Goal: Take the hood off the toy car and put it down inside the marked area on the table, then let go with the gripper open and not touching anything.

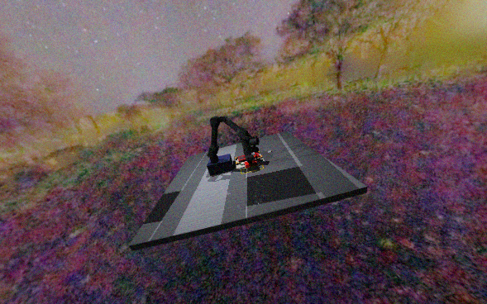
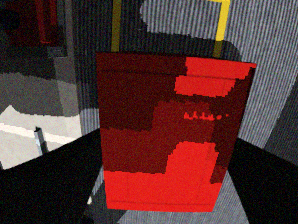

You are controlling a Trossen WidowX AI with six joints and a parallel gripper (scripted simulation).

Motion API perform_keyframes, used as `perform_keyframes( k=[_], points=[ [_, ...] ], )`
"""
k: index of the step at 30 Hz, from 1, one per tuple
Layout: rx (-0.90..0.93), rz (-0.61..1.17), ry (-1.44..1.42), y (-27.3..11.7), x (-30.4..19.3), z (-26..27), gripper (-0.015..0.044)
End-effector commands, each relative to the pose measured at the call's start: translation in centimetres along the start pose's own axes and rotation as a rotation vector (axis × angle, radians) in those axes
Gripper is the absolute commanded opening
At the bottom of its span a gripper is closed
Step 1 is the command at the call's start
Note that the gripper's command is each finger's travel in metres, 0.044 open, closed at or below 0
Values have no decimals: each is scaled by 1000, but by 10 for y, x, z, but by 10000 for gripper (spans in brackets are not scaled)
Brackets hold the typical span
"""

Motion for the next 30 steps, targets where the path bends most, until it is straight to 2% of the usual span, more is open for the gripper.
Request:
perform_keyframes(
  k=[1, 30],
  points=[
    [4, -4, 3, 3, 0, 0, 0],
    [4, -3, 3, 19, -2, 2, 0]
  ],
)
Point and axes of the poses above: the point midway between the two fingers, 35 mm back from their tips, its own y axis out along the fingers, its own z axis across the jaws, x = y × z, the point moved 10 cm from there along -y, back along the fingers, and after that the axes turned 6 degrees about -y, right-handed, at the moved point
